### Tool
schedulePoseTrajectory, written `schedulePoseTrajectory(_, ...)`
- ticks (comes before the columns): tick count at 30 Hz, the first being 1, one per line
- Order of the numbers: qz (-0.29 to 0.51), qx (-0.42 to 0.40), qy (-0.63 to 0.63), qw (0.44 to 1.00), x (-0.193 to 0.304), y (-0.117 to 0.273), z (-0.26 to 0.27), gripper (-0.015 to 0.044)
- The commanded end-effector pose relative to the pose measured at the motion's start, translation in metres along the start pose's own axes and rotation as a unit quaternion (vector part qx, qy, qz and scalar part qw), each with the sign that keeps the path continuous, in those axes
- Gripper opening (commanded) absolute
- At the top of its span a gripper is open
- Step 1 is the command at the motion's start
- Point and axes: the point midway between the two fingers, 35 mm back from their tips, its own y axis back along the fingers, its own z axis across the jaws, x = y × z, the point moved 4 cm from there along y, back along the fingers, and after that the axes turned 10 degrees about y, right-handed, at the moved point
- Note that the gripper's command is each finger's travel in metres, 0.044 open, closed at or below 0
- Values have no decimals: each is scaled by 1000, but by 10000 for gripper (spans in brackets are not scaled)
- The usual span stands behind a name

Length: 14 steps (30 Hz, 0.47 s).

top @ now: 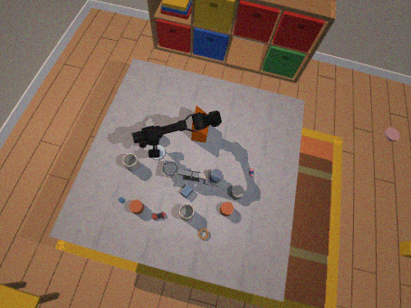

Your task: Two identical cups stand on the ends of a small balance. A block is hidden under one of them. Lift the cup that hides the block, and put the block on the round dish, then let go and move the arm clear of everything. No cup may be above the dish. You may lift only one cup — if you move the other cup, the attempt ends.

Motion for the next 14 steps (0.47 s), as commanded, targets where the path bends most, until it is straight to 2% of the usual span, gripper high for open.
schedulePoseTrajectory(1,2,1,-1,1000,1,22,-2,440)
schedulePoseTrajectory(4,-1,0,-2,1000,2,45,-3,440)
schedulePoseTrajectory(14,-1,0,-2,1000,2,45,-3,440)
